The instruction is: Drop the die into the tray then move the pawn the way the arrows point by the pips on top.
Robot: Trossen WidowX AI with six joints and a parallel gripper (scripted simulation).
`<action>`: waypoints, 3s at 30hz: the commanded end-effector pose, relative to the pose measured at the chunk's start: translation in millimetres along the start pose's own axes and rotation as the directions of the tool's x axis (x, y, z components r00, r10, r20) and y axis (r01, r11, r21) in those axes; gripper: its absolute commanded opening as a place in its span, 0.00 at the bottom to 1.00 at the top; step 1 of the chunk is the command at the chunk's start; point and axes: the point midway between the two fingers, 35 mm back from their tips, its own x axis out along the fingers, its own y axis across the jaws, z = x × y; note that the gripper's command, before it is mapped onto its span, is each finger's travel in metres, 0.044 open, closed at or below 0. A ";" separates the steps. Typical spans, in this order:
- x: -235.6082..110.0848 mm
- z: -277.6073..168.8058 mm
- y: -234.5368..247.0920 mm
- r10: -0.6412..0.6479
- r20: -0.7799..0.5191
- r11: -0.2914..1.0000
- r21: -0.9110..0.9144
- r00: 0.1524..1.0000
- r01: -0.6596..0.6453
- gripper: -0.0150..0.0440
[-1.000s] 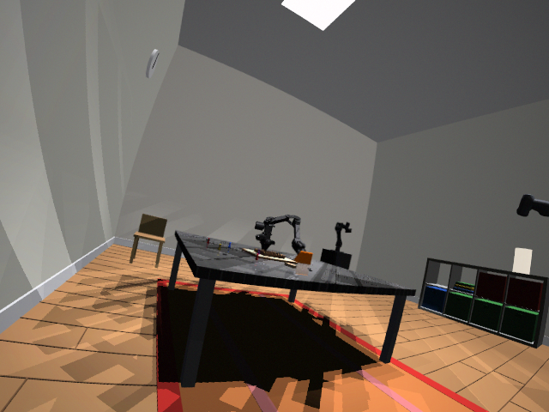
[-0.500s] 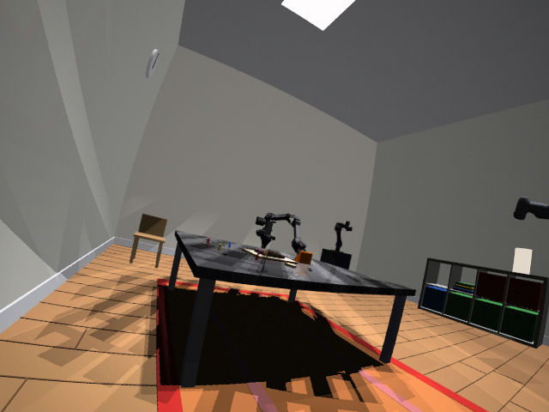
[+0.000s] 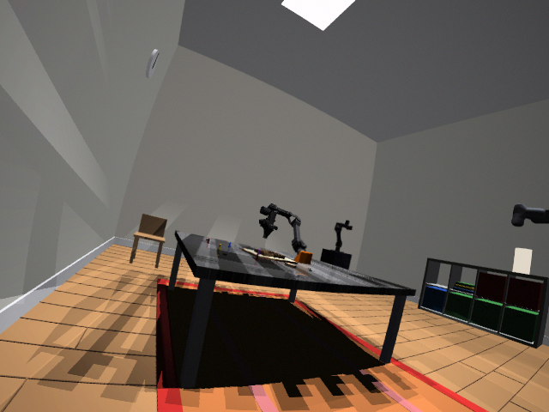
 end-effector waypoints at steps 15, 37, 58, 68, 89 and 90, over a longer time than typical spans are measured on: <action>0.1 30.7 51.5 0.031 -0.019 0.928 -0.372 0.999 -0.035 0.25; 21.9 55.7 154.7 0.046 -0.084 0.498 -0.862 0.995 -0.096 0.25; 37.0 55.3 220.0 0.002 -0.103 0.040 -0.994 0.995 -0.103 0.25; 44.9 47.7 220.3 0.245 -0.175 0.035 -0.981 0.954 -0.189 0.25; 52.6 42.9 223.2 0.751 -0.038 0.040 -0.994 0.659 -0.103 0.25; 54.5 42.0 223.5 0.751 -0.038 0.040 -0.994 0.660 -0.103 0.25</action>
